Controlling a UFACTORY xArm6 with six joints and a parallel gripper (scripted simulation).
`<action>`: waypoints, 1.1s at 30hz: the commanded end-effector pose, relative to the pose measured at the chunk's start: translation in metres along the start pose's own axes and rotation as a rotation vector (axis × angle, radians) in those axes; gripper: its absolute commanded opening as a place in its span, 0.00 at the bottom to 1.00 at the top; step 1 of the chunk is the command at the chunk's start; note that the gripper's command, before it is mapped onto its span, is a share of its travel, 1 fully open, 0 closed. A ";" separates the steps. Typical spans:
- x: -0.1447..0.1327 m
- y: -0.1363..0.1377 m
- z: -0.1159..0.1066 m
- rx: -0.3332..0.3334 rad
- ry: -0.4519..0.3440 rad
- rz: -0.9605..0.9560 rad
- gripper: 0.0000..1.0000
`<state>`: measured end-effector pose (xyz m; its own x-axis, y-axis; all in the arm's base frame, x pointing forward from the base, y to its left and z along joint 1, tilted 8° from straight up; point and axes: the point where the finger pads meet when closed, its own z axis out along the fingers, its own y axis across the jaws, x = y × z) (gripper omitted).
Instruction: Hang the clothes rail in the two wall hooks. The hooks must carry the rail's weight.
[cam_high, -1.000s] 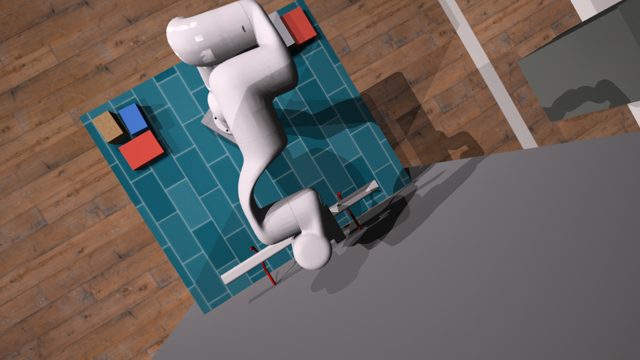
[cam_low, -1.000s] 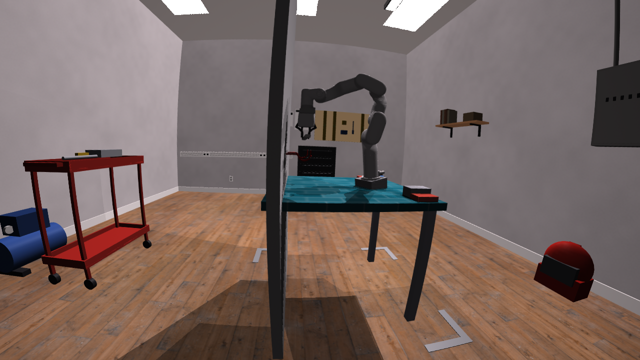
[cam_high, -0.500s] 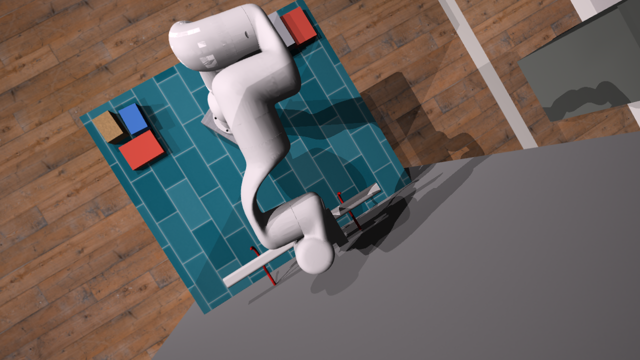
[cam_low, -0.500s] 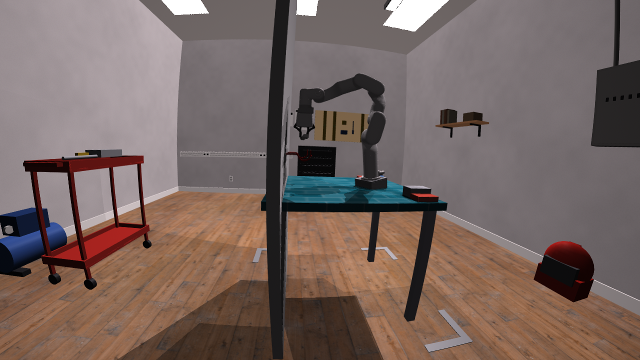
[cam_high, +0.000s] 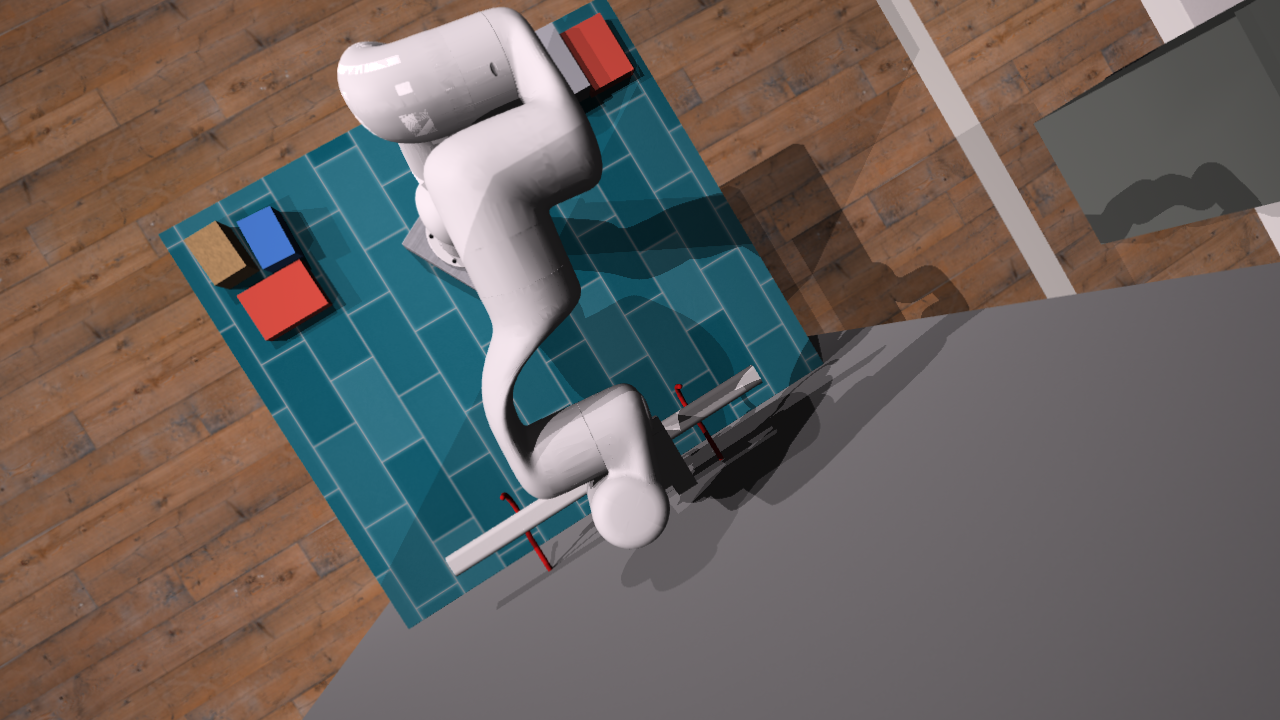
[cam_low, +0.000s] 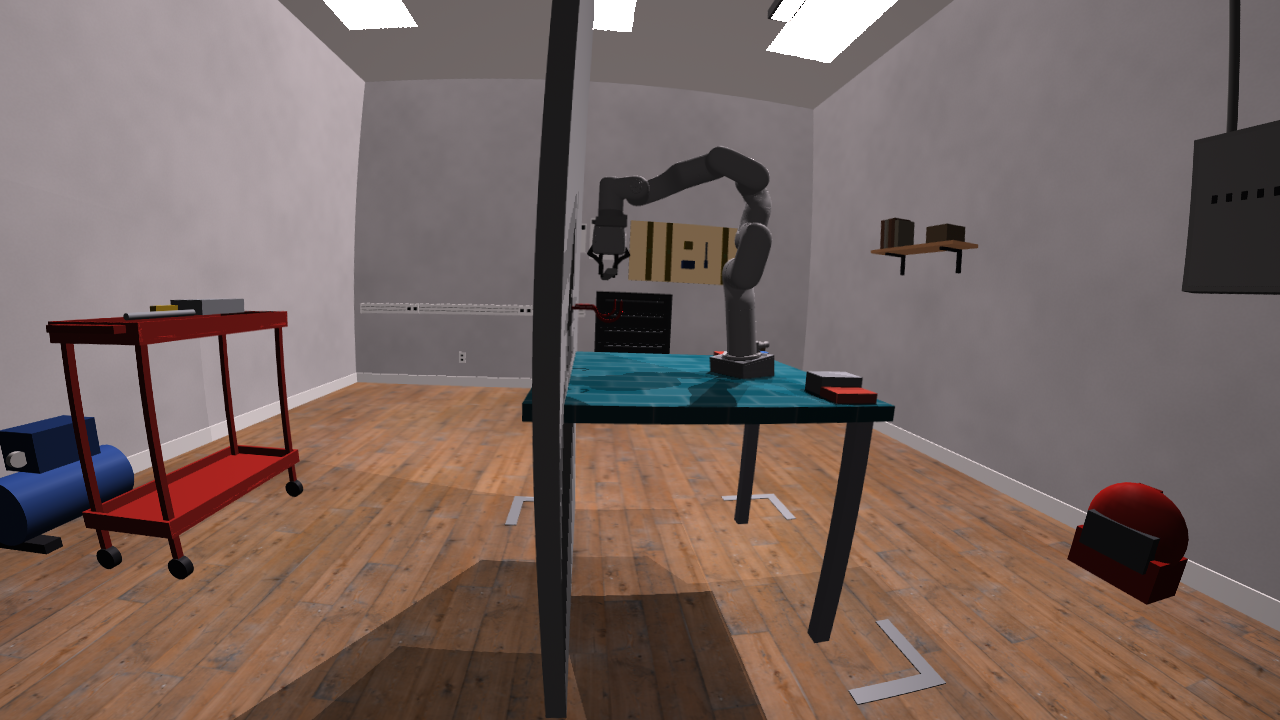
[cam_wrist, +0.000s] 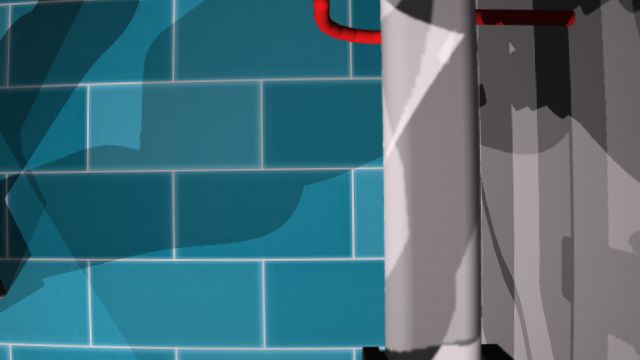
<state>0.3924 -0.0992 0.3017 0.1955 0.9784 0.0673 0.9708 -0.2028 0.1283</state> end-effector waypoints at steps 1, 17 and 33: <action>0.000 0.001 -0.002 -0.005 0.000 0.000 0.00; 0.000 0.001 0.007 -0.005 0.000 0.000 0.00; 0.000 0.001 0.030 -0.005 0.000 0.000 0.00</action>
<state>0.3960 -0.0981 0.2757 0.1955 0.9784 0.0673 0.9708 -0.2028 0.1281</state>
